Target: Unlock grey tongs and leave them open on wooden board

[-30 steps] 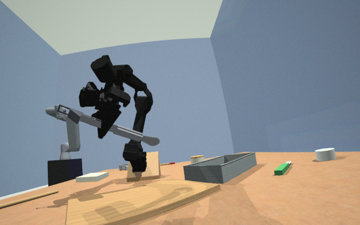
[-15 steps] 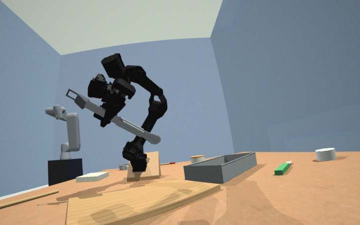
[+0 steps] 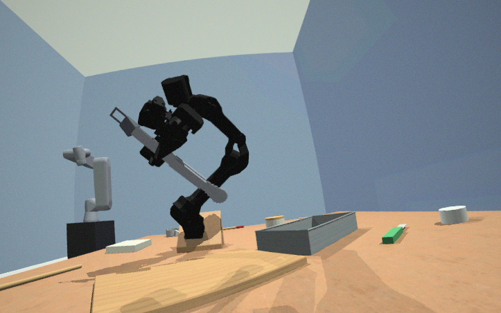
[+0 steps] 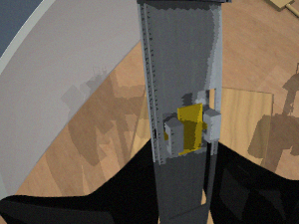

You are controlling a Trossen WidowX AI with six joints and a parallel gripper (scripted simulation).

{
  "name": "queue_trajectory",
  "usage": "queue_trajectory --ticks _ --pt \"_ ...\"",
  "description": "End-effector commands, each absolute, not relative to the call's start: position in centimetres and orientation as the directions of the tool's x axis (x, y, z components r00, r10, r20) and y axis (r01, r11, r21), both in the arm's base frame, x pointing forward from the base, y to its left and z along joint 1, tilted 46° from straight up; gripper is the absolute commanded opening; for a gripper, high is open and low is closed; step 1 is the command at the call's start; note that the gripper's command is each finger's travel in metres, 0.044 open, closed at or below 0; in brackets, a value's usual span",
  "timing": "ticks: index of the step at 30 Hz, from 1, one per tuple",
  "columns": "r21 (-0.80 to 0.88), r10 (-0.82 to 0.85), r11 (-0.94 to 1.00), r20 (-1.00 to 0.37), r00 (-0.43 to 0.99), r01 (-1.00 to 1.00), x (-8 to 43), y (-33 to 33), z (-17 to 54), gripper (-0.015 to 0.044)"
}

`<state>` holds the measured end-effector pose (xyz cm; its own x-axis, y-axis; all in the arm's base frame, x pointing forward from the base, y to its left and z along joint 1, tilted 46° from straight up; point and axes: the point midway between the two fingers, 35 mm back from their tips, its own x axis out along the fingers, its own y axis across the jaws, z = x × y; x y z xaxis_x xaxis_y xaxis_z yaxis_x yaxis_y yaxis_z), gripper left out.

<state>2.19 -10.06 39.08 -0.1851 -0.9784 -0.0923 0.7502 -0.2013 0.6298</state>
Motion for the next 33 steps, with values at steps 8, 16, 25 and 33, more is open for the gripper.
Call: queue_trajectory --ticks 8,16,25,33 --pt "0.555 -0.97 -0.204 -0.005 -0.242 0.806 4.5 -9.6 39.2 -0.015" --pt "0.491 -0.96 -0.224 0.04 -0.279 0.842 6.1 -9.9 38.9 -0.015" --pt "0.405 -0.946 -0.26 0.076 -0.316 0.876 7.9 -10.9 38.3 -0.015" --pt "0.369 -0.94 -0.278 0.086 -0.33 0.887 8.6 -11.5 37.9 -0.015"
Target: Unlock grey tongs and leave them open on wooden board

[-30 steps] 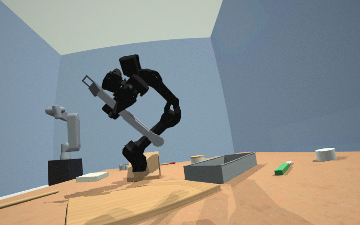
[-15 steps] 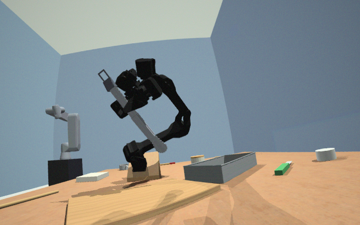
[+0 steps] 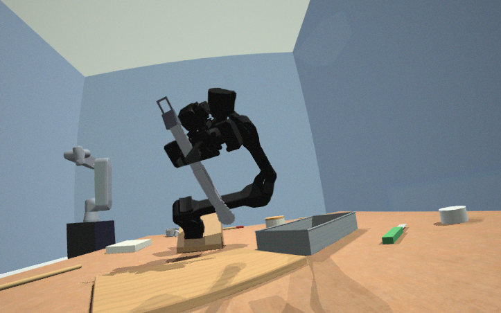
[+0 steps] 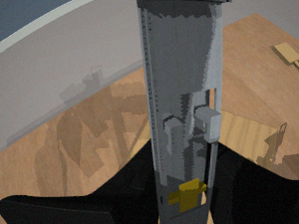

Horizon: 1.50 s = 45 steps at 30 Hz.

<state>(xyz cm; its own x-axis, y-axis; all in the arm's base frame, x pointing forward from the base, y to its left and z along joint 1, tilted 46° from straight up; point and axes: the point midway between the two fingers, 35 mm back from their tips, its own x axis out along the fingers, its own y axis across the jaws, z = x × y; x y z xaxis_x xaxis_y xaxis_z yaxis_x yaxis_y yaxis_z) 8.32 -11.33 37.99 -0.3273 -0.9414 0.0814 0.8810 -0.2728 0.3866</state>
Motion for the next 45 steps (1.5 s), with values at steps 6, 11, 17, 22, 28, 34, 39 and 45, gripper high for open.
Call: queue_trajectory --ticks 6,11,17,22,28,34,39,45 --pt "0.369 -0.94 -0.278 0.086 -0.33 0.887 8.6 -11.5 37.9 -0.015" --pt "0.369 -0.94 -0.278 0.086 -0.33 0.887 8.6 -11.5 37.9 -0.015" --pt "0.369 -0.94 -0.278 0.086 -0.33 0.887 8.6 -11.5 37.9 -0.015" --pt "0.369 -0.94 -0.278 0.086 -0.33 0.887 8.6 -11.5 37.9 -0.015" --pt "0.369 -0.94 -0.278 0.086 -0.33 0.887 8.6 -11.5 37.9 -0.015" --pt "0.371 -0.94 -0.277 0.086 -0.329 0.887 8.5 -11.5 37.9 -0.015" --pt "0.4 -0.945 -0.263 0.078 -0.318 0.878 8.0 -11.0 38.2 -0.015" --pt "0.45 -0.953 -0.24 0.059 -0.297 0.86 7.0 -10.3 38.6 -0.015"
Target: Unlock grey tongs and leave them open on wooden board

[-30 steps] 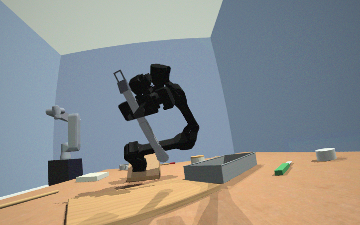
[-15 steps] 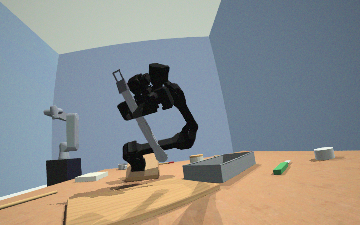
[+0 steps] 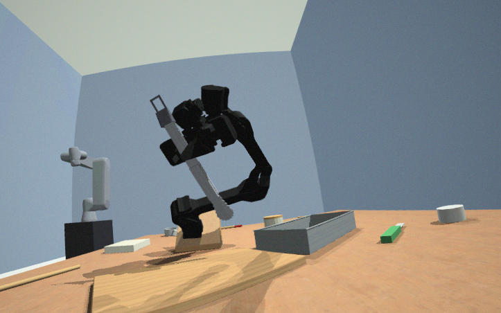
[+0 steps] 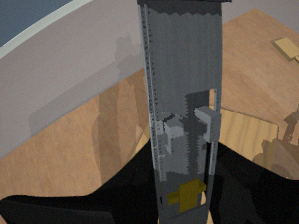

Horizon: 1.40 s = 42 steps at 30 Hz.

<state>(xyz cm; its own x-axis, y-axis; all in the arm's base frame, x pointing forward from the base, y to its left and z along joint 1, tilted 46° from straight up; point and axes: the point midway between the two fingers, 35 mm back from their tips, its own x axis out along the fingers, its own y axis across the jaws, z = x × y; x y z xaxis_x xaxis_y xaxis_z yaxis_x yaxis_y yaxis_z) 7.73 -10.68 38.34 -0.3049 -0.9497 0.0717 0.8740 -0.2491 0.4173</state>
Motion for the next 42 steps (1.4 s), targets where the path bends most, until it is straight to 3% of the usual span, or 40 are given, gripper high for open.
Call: queue_trajectory --ticks 1,42 --pt "0.458 -0.954 -0.236 0.056 -0.293 0.857 6.9 -10.3 38.7 -0.015" --pt "0.666 -0.977 -0.202 -0.188 -0.101 0.718 0.8 -11.4 38.5 -0.015"
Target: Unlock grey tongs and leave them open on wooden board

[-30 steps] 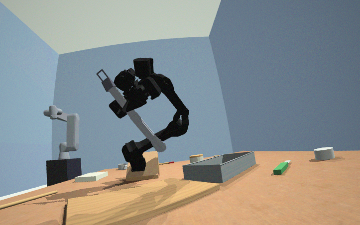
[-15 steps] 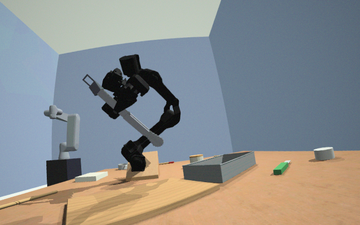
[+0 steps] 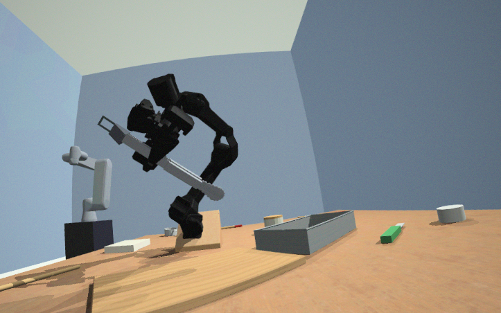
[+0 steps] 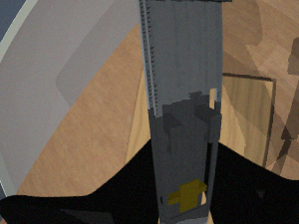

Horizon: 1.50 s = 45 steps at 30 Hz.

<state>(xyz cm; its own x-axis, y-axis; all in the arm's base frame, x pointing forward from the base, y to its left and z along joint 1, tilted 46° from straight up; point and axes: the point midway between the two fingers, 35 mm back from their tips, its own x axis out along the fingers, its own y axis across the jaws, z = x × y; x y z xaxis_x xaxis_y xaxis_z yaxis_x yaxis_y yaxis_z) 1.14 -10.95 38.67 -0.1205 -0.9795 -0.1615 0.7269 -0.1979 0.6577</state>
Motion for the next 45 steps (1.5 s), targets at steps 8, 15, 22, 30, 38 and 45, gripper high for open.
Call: queue_trajectory --ticks 8,15,22,30,38,45 --pt "0.672 -0.968 -0.209 -0.244 -0.054 0.71 0.2 -12.7 38.1 -0.015" --pt "0.665 -0.958 -0.209 -0.287 -0.014 0.716 0.0 -13.9 37.7 -0.015" --pt "0.655 -0.939 -0.221 -0.343 0.024 0.722 0.0 -15.2 37.0 -0.015" --pt "0.638 -0.912 -0.244 -0.406 0.051 0.73 0.3 -16.5 36.2 -0.015" --pt "0.617 -0.881 -0.265 -0.467 0.073 0.741 0.8 -17.8 35.4 -0.015" --pt "0.587 -0.853 -0.279 -0.515 0.085 0.76 1.5 -18.8 34.6 -0.015"
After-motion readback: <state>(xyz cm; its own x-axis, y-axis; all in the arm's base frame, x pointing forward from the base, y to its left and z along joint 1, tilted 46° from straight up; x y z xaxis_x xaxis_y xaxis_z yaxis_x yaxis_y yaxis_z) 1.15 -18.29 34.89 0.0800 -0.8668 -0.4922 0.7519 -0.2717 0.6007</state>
